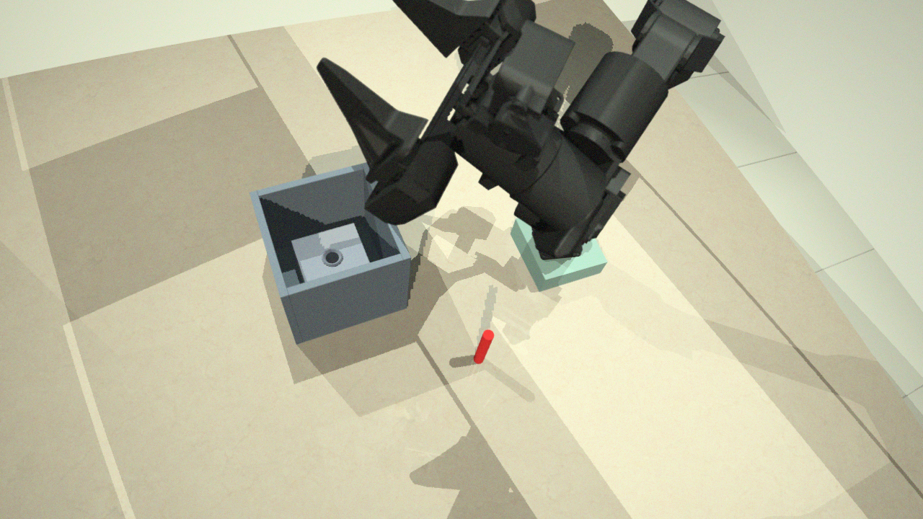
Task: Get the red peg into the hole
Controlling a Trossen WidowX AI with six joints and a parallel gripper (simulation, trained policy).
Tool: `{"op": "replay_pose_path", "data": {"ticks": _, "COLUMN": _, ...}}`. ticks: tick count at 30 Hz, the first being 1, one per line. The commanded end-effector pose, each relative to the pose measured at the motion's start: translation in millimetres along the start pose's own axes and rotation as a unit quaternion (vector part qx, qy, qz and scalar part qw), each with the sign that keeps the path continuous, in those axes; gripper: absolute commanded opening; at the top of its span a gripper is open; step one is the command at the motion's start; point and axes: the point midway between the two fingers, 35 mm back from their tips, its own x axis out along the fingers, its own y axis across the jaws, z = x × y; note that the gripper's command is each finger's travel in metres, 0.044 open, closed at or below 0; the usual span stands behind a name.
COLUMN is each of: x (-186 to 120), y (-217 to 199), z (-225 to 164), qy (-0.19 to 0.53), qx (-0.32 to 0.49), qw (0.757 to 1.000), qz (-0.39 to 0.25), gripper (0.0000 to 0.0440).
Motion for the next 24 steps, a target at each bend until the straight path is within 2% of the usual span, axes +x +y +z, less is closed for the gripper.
{"op": "replay_pose_path", "data": {"ticks": 1, "x": 2.7, "y": 1.1, "z": 0.5, "qy": -0.002, "qx": 0.006, "qw": 1.0, "qz": 0.002, "gripper": 0.0421}}
{"op": "replay_pose_path", "data": {"ticks": 3, "x": 9.3, "y": 4.7, "z": 2.9, "qy": -0.009, "qx": 0.036, "qw": 0.999, "qz": 0.011, "gripper": 0.0439}}
{"op": "replay_pose_path", "data": {"ticks": 11, "x": 32.5, "y": 25.6, "z": 8.4, "qy": -0.01, "qx": 0.157, "qw": 0.984, "qz": 0.083, "gripper": 0.044}}
{"op": "replay_pose_path", "data": {"ticks": 24, "x": 45.3, "y": 54.8, "z": -14.1, "qy": 0.095, "qx": 0.254, "qw": 0.94, "qz": 0.207, "gripper": 0.044}}
